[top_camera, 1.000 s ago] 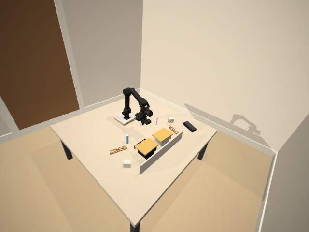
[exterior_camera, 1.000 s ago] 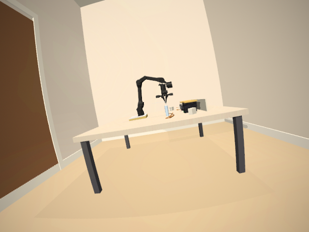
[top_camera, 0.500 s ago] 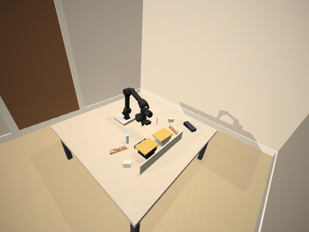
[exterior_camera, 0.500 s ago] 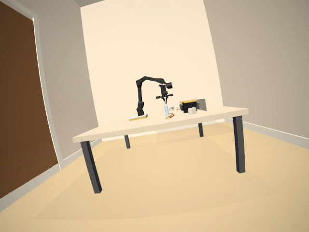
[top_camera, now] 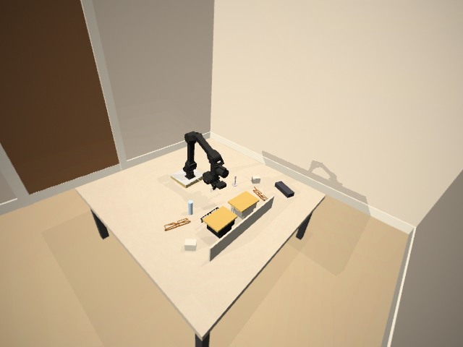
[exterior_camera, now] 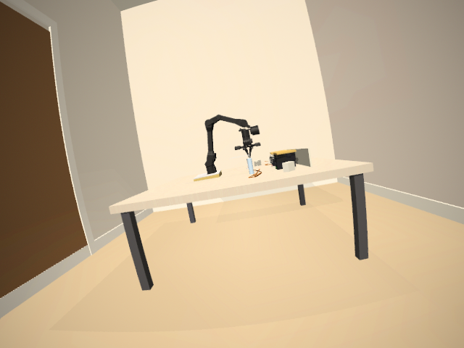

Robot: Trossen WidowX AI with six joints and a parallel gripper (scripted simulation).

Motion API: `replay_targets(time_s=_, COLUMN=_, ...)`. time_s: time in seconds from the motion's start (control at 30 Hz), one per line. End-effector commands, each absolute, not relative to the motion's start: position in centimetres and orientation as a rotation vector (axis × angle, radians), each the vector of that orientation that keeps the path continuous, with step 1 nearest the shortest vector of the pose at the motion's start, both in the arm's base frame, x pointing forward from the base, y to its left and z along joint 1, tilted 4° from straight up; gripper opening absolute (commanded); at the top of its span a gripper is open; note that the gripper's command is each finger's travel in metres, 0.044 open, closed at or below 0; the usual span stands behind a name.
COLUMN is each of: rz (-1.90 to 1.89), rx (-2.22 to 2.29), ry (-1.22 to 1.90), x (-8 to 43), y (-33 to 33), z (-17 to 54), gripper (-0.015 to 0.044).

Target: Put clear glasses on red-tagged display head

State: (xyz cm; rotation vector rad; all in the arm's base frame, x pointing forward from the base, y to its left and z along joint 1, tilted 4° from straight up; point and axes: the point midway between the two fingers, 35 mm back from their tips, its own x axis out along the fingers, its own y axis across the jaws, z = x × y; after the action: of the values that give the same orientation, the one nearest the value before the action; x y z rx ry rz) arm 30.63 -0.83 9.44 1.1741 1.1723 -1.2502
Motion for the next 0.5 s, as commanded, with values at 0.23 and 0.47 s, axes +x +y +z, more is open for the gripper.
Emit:
replay_targets(time_s=0.23, rz=-1.25, rx=1.168, ry=1.173, x=30.7, y=-0.9, z=8.4, gripper=0.0)
replay_targets(time_s=0.47, rz=-1.25, rx=1.168, ry=1.173, x=30.7, y=-1.0, z=7.8, gripper=0.0)
